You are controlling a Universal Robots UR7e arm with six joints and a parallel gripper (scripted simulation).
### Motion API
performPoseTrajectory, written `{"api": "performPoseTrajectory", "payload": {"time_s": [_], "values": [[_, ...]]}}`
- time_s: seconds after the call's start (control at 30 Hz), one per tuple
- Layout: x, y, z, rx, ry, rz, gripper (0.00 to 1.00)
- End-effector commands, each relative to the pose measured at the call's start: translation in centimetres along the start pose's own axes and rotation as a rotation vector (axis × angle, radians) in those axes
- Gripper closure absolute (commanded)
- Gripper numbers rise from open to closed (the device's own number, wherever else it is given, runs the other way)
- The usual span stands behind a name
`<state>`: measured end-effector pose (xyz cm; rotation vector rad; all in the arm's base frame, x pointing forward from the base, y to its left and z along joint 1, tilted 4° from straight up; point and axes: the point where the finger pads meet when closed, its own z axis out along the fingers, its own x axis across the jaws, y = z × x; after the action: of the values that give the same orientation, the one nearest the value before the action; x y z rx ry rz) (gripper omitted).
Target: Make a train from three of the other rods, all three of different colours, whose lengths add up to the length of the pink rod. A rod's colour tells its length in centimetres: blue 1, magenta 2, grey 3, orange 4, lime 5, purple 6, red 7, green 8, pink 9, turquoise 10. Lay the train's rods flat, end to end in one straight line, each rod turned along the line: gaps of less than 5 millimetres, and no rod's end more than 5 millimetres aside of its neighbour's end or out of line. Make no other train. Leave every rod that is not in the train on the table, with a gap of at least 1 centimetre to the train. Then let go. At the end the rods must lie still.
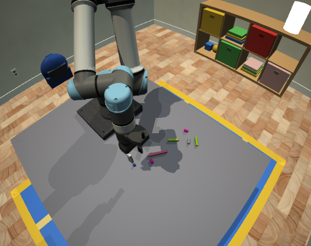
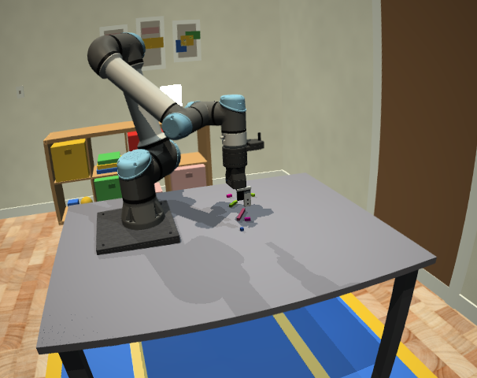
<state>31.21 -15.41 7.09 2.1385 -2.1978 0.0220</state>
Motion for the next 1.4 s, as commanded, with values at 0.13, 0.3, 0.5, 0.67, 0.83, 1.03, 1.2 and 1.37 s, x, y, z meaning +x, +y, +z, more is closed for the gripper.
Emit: {"api": "performPoseTrajectory", "payload": {"time_s": [0.13,0.3,0.5,0.67,0.83,1.03,1.2,1.37], "values": [[-1.6,-1.9,0.0,0.002,-0.001,0.101,0.0],[-2.9,-3.2,0.0,0.003,-0.002,0.175,0.0],[-5.4,-5.3,0.1,0.003,-0.004,0.305,0.0],[-8.1,-6.9,0.3,0.003,-0.005,0.425,0.0],[-9.8,-7.8,0.5,0.002,-0.006,0.498,0.0],[-13.6,-9.2,0.8,0.001,-0.005,0.641,0.0],[-16.7,-9.9,1.2,0.001,-0.004,0.751,0.0],[-18.5,-10.1,1.4,0.0,-0.003,0.81,0.0]]}}
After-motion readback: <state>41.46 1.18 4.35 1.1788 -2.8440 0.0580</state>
